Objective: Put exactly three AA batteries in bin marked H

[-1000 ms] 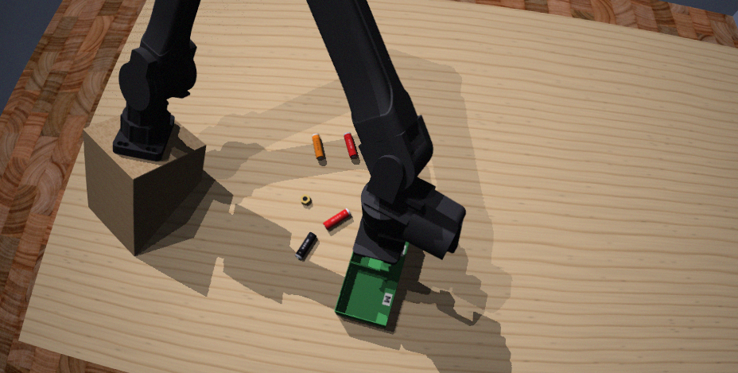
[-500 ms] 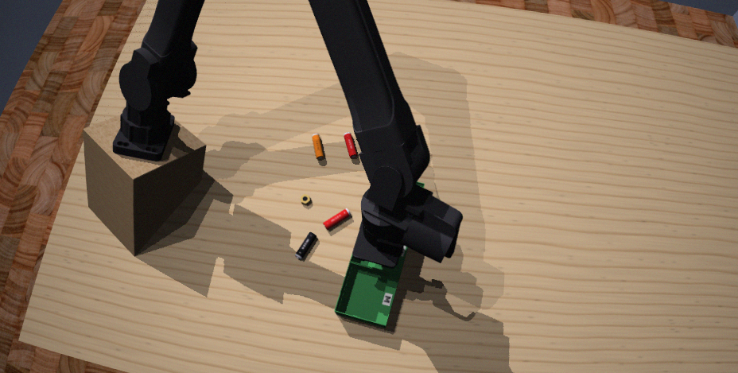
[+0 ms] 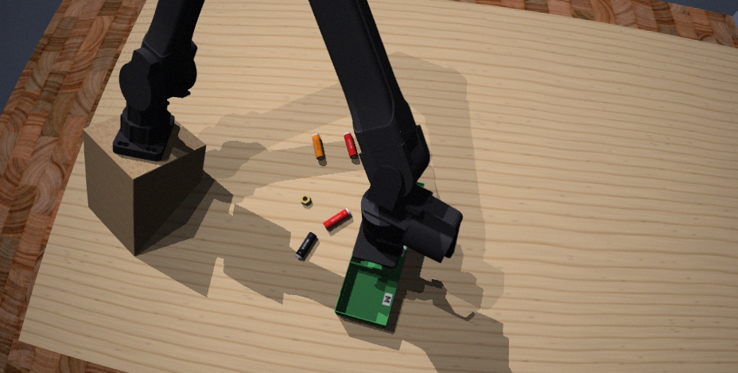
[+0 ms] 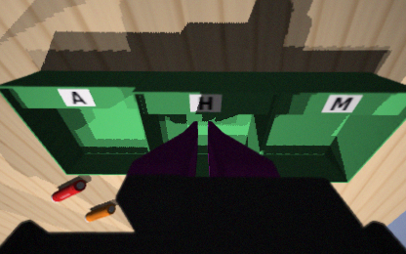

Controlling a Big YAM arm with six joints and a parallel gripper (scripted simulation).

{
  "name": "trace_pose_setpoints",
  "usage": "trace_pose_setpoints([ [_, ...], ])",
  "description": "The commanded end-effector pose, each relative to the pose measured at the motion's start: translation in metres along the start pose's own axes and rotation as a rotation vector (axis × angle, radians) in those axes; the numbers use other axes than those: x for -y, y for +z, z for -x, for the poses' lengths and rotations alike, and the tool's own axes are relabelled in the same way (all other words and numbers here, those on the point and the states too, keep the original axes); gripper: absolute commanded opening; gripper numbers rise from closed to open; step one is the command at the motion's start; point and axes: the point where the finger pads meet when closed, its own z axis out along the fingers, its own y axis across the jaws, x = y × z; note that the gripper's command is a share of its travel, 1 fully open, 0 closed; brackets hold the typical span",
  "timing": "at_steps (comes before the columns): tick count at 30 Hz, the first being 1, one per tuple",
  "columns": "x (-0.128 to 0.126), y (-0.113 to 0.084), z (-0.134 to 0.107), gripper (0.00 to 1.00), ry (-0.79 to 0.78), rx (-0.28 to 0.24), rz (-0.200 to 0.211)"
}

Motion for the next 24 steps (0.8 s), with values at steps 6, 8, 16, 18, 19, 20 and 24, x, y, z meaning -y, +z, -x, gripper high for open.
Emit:
trace_pose_setpoints([
  [6,0.0027,-0.0097,0.0136,0.09,-0.007,0.029,-0.008],
  [8,0.0028,-0.0098,0.0137,0.09,-0.007,0.029,-0.008],
  [16,0.003,-0.01,0.014,0.09,-0.007,0.029,-0.008],
  [18,0.0031,-0.01,0.0141,0.09,-0.007,0.029,-0.008],
  [19,0.0031,-0.0101,0.0142,0.09,-0.007,0.029,-0.008],
  [20,0.0031,-0.0101,0.0142,0.09,-0.007,0.029,-0.008],
  [24,0.0106,-0.0108,0.0181,0.09,0.002,0.026,-0.009],
])
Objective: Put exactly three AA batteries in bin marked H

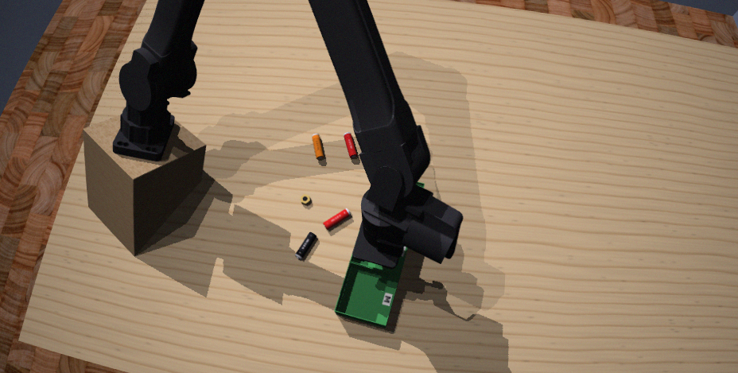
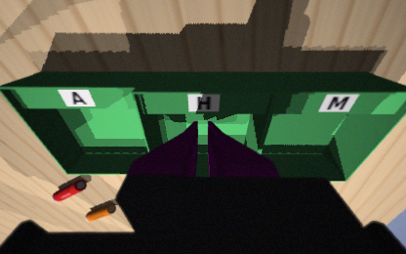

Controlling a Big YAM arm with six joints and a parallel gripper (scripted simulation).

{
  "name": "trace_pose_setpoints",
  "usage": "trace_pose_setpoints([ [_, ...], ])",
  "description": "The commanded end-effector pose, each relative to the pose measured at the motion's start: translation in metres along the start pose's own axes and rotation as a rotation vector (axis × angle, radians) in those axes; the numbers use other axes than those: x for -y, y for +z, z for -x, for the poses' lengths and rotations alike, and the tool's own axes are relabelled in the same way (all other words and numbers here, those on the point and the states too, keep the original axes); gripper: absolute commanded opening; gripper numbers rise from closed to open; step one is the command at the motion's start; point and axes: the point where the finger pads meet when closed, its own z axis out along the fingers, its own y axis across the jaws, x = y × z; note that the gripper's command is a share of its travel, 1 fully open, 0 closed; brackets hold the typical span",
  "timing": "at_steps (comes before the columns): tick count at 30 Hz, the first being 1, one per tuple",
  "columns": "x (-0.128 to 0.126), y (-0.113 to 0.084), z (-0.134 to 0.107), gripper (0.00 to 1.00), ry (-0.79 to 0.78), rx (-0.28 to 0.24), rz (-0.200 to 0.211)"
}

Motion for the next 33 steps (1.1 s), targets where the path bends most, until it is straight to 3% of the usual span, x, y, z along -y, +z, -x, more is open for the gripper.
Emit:
trace_pose_setpoints([
  [1,0.002,-0.009,0.014,0.09,-0.01,0.029,-0.007],
  [26,0.009,-0.004,0.008,0.09,0.001,0.016,-0.006],
  [30,0.005,-0.028,0.023,0.09,-0.019,0.054,-0.015],
  [33,-0.001,-0.029,0.025,0.09,-0.034,0.051,-0.013],
])
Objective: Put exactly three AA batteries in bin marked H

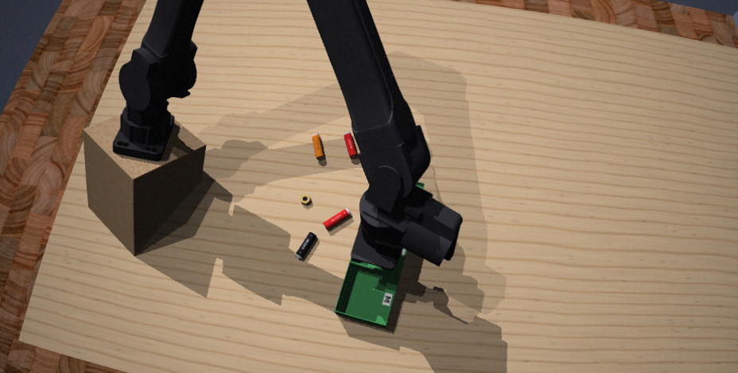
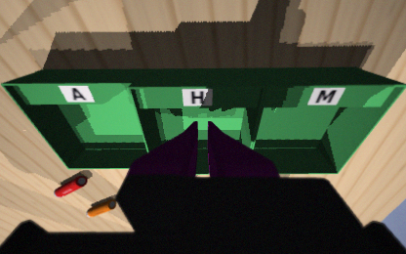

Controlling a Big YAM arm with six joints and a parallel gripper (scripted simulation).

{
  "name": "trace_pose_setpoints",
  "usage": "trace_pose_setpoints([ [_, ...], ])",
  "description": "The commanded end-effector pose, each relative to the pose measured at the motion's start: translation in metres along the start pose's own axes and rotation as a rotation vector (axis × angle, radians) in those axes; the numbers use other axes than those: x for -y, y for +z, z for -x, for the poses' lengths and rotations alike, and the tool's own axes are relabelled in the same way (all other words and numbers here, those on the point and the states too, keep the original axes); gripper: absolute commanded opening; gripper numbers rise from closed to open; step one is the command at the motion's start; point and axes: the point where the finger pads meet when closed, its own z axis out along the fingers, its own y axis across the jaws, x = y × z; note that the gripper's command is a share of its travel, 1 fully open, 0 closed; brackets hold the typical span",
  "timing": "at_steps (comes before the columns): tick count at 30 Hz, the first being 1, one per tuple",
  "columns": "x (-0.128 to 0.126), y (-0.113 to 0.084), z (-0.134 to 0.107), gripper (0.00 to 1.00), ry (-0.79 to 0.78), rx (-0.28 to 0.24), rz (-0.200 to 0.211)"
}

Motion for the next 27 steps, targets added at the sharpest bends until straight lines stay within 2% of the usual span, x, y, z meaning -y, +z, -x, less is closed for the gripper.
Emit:
trace_pose_setpoints([
  [1,-0.005,-0.024,0.026,0.09,-0.042,0.052,-0.012],
  [5,0.001,-0.031,0.026,0.09,-0.03,0.059,-0.015],
  [6,0.004,-0.017,0.019,0.09,-0.019,0.026,-0.005],
  [7,0.003,-0.018,0.016,0.09,-0.017,0.022,-0.004],
  [8,0.001,-0.021,0.012,0.09,-0.016,0.024,-0.005],
  [10,0.001,-0.035,0.02,0.09,-0.024,0.051,-0.012],
  [12,0.0,-0.04,0.025,0.09,-0.031,0.06,-0.015],
  [16,-0.004,-0.043,0.026,0.09,-0.041,0.054,-0.012],
  [20,0.0,-0.063,0.025,0.09,-0.032,0.061,-0.016],
  [22,0.0,-0.063,0.025,0.09,-0.032,0.061,-0.016],
  [24,0.0,-0.071,0.025,0.09,-0.033,0.062,-0.017],
  [26,-0.008,-0.052,0.018,0.09,-0.042,0.017,-0.001],
  [27,-0.006,-0.045,0.006,0.09,-0.026,-0.005,0.005],
])
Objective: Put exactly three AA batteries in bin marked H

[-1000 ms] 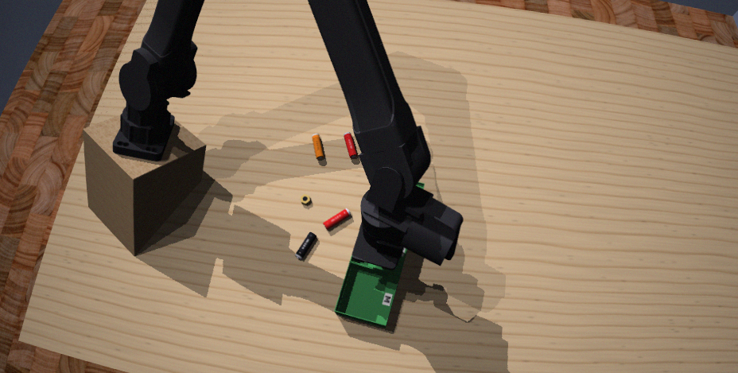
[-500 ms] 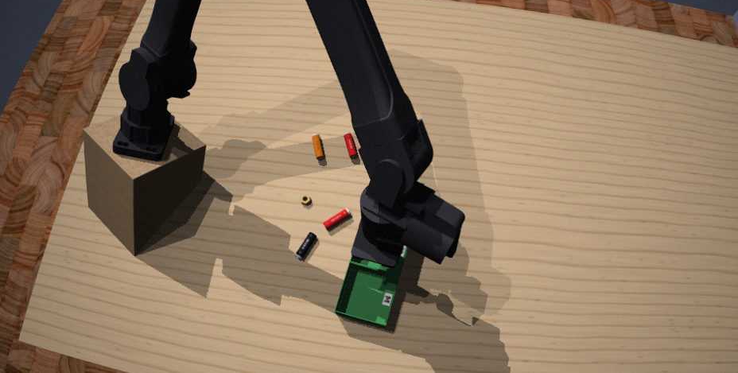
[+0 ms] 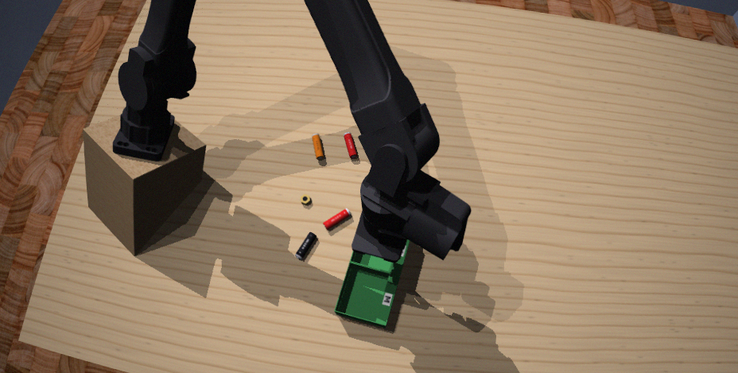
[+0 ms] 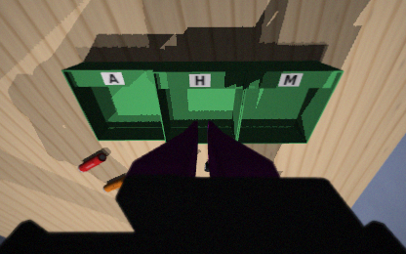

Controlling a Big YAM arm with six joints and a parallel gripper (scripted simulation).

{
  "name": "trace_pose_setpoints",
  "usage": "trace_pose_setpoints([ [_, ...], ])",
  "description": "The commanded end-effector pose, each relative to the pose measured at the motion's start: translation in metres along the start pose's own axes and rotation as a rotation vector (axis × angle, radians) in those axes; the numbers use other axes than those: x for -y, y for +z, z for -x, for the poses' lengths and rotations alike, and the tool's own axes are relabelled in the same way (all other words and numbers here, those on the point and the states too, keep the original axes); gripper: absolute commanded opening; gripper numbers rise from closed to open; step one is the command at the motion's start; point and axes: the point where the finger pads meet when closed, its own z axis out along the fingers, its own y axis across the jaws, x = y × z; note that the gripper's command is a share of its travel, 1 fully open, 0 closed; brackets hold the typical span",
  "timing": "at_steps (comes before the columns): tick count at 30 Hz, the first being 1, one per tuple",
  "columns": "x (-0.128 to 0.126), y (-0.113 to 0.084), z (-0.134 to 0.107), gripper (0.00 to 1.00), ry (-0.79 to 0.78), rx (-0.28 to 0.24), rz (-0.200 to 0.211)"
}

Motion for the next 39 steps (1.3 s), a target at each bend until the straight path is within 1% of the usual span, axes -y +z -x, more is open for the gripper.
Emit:
trace_pose_setpoints([
  [1,-0.006,0.004,-0.002,0.09,-0.02,-0.021,0.009],
  [2,-0.006,0.004,-0.003,0.09,-0.019,-0.021,0.009],
  [3,-0.016,-0.005,0.002,0.09,-0.015,0.004,0.001],
  [4,-0.021,-0.005,0.003,0.09,-0.018,0.008,0.0],
  [10,-0.05,-0.005,0.005,0.09,-0.023,0.015,-0.003],
  [12,-0.05,-0.005,0.005,0.09,-0.023,0.015,-0.003],
  [21,-0.095,-0.005,0.006,0.09,-0.023,0.017,0.001],
  [23,-0.096,-0.005,0.006,0.09,-0.024,0.018,0.001],
  [24,-0.088,0.009,0.001,0.09,-0.005,-0.01,0.003],
  [27,-0.087,0.016,0.001,0.09,-0.003,-0.008,0.003],
  [29,-0.087,0.016,0.001,0.09,-0.003,-0.008,0.003],
  [39,-0.089,0.044,0.0,0.09,-0.005,-0.01,0.004],
])
